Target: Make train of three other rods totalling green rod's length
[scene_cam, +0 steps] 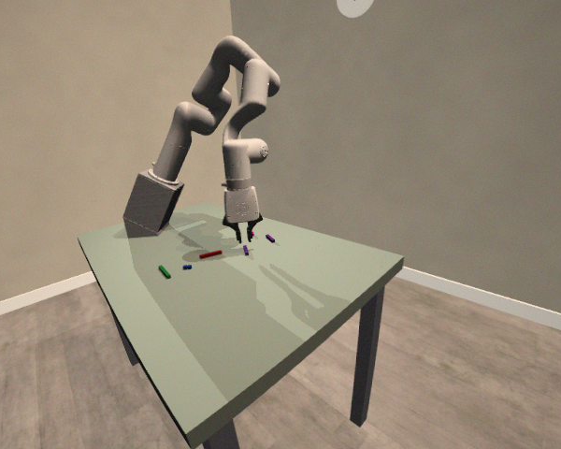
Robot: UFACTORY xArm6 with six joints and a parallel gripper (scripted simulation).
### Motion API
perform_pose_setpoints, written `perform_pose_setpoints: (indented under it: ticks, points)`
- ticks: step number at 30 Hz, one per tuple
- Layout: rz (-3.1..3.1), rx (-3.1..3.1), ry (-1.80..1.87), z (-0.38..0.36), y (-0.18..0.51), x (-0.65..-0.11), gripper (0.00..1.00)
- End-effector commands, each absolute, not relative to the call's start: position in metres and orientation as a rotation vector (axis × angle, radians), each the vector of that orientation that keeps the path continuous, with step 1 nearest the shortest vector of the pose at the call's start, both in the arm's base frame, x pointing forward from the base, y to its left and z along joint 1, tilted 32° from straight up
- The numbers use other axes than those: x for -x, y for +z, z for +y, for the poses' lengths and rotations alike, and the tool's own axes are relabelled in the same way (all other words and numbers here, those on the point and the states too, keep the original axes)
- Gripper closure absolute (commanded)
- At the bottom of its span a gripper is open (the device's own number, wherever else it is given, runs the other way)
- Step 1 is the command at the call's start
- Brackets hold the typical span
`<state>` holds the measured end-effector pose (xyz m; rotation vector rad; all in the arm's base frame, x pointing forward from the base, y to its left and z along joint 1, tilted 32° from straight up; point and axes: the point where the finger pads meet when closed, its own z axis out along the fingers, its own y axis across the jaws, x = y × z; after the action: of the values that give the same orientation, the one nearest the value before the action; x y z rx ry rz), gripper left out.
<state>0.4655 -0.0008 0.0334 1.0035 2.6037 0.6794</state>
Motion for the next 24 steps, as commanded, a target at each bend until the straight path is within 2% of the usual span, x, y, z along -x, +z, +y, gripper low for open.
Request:
perform_pose_setpoints:
  ticks: [1, 24]
  points:
    - [2.6, -1.002, 0.68, 0.0016, 0.0264, -0.47, 0.76]
    - [2.6, -1.002, 0.68, 0.005, 0.017, -0.4742, 0.76]
